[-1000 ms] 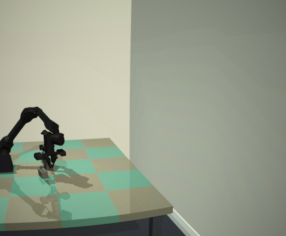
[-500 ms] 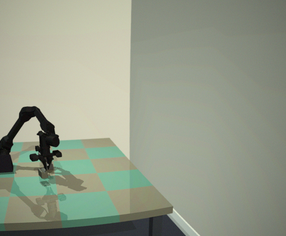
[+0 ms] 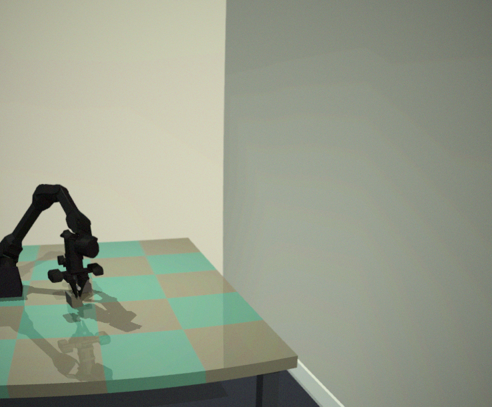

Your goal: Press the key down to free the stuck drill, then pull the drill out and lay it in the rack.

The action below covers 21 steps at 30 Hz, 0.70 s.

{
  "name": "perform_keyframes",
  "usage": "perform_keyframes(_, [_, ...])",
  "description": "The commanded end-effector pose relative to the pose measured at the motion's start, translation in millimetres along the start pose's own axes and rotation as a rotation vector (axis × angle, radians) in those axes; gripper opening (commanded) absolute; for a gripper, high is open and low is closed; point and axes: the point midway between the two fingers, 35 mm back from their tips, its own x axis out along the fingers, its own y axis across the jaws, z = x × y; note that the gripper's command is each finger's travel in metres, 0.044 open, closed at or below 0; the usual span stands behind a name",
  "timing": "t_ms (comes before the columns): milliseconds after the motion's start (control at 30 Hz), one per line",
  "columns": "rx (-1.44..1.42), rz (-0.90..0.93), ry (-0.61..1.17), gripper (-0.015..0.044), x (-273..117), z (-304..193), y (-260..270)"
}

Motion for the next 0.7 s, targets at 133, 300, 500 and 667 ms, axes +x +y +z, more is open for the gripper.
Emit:
perform_keyframes(133, [0.008, -0.003, -0.007, 0.0, 13.4, 1.9, 1.6])
perform_keyframes(300, [0.008, -0.003, -0.007, 0.0, 16.5, 1.8, 1.4])
perform_keyframes(500, [0.008, -0.003, -0.007, 0.0, 23.9, 1.3, 0.8])
perform_keyframes(667, [0.007, -0.003, -0.007, 0.0, 29.9, 1.2, 0.3])
